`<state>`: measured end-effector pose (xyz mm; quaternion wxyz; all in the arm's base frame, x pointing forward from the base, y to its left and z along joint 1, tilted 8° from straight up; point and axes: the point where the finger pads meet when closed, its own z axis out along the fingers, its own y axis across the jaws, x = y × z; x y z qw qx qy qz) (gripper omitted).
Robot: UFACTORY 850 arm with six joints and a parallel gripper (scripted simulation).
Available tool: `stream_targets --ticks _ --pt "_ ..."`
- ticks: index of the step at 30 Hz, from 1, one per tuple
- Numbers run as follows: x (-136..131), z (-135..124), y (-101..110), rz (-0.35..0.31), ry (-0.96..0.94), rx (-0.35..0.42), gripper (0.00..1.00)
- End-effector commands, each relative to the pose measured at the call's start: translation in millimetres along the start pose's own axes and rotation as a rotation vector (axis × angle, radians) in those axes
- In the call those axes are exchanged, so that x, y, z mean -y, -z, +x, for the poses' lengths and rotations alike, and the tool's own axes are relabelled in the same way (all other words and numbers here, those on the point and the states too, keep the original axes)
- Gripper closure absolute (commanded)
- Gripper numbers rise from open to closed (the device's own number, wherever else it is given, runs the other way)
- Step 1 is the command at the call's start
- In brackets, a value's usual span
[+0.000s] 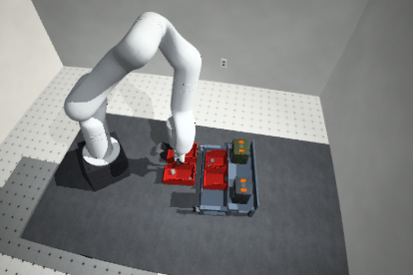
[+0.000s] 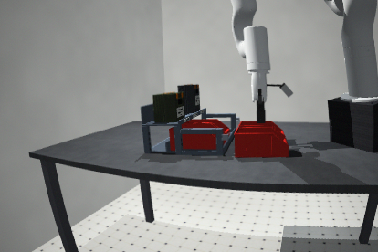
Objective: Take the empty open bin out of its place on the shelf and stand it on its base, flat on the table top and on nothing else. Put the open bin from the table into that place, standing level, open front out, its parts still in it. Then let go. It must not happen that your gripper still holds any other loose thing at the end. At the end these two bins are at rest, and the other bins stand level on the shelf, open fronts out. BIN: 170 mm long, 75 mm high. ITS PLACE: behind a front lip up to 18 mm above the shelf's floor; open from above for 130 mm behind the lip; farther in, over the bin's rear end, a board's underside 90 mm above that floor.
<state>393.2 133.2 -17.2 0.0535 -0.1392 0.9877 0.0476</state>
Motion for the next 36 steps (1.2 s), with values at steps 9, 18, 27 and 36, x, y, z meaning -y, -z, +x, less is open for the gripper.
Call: stream_targets --ticks 9,18,27,36 --pt "0 -1 -3 0.000 0.000 0.001 0.74" --pt "0 -1 -12 0.000 0.000 0.001 0.74" --pt "0 -1 -24 0.000 0.000 0.001 0.74" --pt "0 -1 -37 0.000 0.000 0.001 0.74"
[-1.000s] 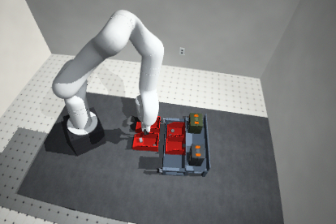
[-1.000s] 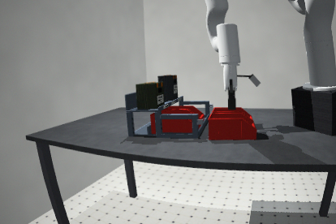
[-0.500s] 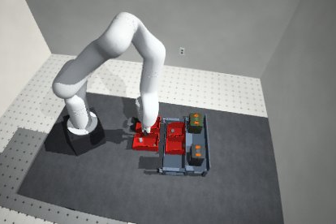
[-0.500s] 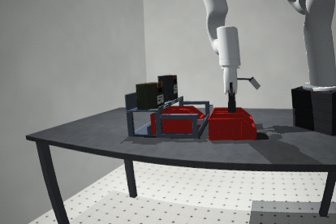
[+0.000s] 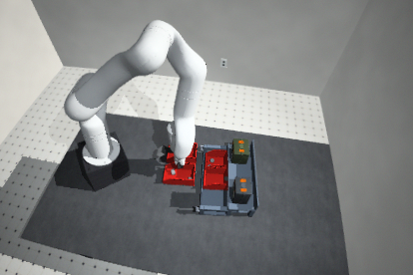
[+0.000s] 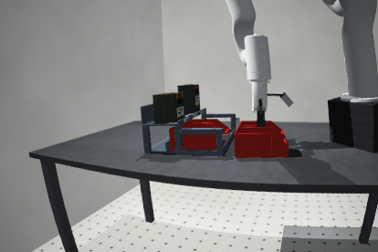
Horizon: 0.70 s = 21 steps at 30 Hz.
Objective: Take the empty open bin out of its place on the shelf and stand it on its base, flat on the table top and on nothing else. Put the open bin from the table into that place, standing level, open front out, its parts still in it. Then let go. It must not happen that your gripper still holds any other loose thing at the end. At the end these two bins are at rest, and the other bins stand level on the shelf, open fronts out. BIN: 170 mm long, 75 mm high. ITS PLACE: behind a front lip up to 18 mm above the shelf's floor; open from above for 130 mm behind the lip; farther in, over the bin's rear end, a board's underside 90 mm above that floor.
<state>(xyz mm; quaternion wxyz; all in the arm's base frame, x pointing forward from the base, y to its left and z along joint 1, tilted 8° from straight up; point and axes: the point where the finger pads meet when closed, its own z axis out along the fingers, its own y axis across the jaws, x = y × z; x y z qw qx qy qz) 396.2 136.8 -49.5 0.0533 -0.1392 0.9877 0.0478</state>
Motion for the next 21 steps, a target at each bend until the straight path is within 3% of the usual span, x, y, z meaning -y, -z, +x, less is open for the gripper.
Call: stream_targets --ticks 1,21 --pt "0.0 -0.7 -5.0 0.000 0.000 0.001 0.74" --pt "0.0 -0.7 -10.1 0.000 0.000 0.001 0.74"
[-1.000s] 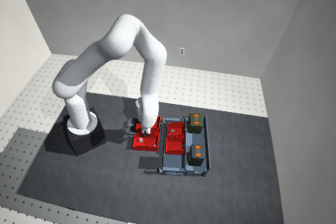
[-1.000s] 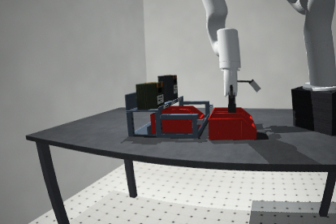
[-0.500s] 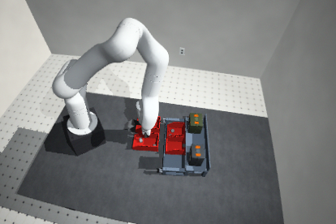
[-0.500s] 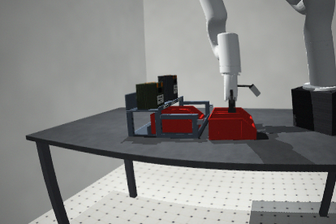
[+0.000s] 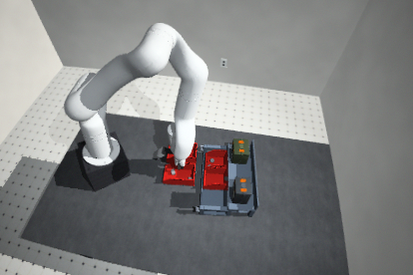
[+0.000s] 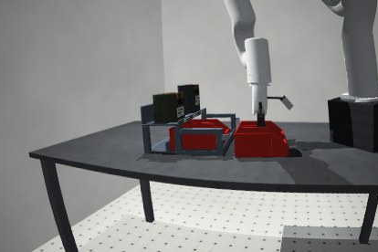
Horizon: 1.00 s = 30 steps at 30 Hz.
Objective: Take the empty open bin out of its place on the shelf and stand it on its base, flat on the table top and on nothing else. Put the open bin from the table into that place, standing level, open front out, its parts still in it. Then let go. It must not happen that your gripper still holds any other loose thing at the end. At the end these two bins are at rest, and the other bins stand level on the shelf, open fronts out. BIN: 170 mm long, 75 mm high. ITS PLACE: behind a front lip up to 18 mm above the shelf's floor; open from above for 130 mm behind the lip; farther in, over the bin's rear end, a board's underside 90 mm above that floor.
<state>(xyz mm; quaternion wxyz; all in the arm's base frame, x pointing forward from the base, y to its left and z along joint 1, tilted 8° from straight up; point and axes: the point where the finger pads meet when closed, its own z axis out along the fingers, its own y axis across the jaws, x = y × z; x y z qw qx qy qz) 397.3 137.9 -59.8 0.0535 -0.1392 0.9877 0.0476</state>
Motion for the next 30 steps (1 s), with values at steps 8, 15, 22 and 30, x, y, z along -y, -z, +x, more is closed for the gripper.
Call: stream_targets --ticks 8,15,22,30 --pt "0.0 -0.6 0.3 0.000 0.000 0.001 1.00" --pt "0.0 -0.6 0.3 0.000 0.000 0.001 1.00" --pt "0.0 -0.6 0.3 0.000 0.000 0.001 1.00" --pt "0.0 -0.6 0.3 0.000 0.000 0.001 1.00"
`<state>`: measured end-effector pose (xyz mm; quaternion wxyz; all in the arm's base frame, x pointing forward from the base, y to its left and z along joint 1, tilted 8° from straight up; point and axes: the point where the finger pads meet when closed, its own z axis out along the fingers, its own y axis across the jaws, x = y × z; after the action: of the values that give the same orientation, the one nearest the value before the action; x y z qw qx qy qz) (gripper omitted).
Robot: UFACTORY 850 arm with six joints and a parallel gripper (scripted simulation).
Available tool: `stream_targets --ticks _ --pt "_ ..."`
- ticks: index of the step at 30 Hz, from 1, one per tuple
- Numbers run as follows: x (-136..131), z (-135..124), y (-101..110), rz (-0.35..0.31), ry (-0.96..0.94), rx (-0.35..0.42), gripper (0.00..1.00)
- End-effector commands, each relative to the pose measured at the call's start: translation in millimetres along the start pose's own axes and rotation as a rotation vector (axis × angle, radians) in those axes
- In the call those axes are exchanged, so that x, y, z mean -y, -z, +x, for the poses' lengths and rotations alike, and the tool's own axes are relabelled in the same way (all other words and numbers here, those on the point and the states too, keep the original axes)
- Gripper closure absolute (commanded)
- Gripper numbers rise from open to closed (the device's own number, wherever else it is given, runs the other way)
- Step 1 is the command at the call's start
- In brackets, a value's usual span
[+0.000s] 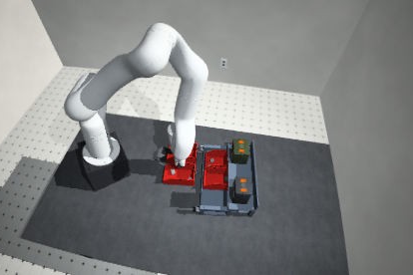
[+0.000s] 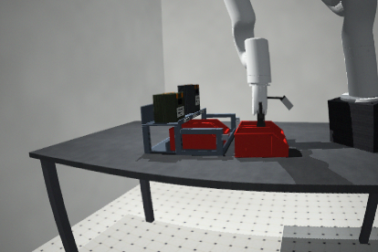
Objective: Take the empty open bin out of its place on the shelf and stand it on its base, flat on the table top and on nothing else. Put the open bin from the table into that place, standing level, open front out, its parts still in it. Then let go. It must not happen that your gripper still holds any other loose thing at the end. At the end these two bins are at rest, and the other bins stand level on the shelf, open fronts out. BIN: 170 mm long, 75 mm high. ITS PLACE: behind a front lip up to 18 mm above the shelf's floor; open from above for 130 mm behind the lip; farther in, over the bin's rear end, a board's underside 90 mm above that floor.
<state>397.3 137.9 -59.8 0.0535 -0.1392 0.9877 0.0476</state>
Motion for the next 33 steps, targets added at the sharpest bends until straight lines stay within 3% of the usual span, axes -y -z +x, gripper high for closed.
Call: stream_targets --ticks 1,11,23,33 --pt "0 -1 0 0.000 0.000 0.001 1.00" --pt "0 -1 2 0.000 0.000 0.001 1.00" --pt "0 -1 33 0.000 0.000 0.001 1.00" --pt "0 -1 38 0.000 0.000 0.001 1.00"
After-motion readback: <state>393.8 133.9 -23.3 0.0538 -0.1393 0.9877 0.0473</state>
